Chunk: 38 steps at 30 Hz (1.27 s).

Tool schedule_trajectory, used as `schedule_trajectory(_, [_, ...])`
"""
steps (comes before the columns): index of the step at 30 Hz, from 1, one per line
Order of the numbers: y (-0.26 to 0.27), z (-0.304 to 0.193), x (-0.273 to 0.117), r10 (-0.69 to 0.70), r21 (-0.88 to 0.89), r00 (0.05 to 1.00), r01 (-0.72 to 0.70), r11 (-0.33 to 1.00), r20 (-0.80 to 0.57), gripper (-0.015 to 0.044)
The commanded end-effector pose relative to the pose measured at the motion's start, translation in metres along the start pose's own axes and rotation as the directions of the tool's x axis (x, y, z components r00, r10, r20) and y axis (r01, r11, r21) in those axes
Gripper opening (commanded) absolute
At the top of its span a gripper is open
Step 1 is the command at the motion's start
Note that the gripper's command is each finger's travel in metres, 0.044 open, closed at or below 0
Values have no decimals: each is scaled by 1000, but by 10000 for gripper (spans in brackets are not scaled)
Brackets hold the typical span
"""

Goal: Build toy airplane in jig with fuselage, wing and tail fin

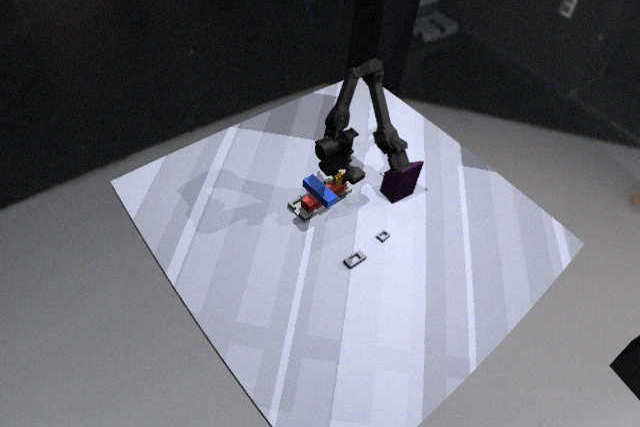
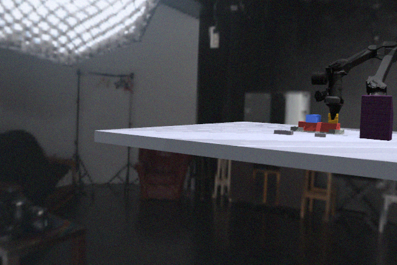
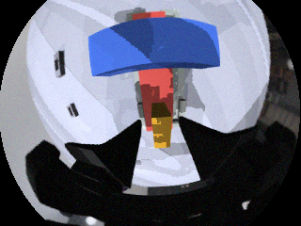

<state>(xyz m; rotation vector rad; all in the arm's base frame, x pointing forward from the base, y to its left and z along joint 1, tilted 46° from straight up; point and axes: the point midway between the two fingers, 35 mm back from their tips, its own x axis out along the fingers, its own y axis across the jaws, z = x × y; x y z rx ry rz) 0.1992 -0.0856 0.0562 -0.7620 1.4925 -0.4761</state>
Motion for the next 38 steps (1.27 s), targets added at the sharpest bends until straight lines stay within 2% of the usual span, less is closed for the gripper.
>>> schedule_trajectory(1, [0, 1, -2, 1, 1, 1000, -1, 1000, 1, 260])
schedule_trajectory(9, [1, 1, -89, 1, -9, 1000, -1, 1000, -3, 260])
schedule_trajectory(38, [3, 3, -91, 0, -9, 1000, 0, 1000, -3, 260])
